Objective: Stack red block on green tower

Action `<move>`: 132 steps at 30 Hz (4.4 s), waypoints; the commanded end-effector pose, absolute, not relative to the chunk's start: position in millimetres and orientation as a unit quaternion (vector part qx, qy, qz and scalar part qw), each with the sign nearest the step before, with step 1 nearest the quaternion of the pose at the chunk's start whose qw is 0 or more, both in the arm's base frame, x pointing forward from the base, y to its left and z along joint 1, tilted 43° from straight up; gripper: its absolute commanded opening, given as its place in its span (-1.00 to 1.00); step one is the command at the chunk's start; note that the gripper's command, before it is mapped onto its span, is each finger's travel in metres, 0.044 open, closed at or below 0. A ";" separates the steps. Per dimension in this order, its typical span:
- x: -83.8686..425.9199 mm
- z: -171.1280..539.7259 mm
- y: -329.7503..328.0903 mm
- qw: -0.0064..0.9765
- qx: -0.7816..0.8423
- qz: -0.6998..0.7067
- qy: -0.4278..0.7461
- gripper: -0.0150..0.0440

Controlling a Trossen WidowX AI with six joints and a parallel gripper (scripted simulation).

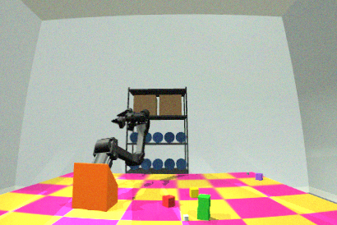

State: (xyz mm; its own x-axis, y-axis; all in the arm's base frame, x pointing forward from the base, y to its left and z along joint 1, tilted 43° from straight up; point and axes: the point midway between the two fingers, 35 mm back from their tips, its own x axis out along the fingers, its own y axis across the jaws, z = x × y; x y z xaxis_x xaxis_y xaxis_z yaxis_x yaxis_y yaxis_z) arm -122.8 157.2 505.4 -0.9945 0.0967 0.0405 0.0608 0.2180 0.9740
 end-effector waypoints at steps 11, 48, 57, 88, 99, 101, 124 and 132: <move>-137.3 522.0 -5.9 -0.192 -0.089 0.800 0.562 1.00; 207.7 240.6 -235.8 -0.819 -0.080 0.353 -0.446 1.00; 273.4 137.6 -139.9 -0.829 0.000 -0.014 -0.558 1.00; 257.0 18.4 61.6 -0.712 0.031 -0.497 -0.494 1.00; 255.6 9.1 73.5 -0.712 0.031 -0.498 -0.494 1.00; 255.8 7.0 75.4 -0.712 0.031 -0.498 -0.494 1.00; 255.6 -18.5 100.0 -0.712 0.030 -0.498 -0.493 1.00; 255.6 -18.6 100.1 -0.712 0.030 -0.499 -0.493 1.00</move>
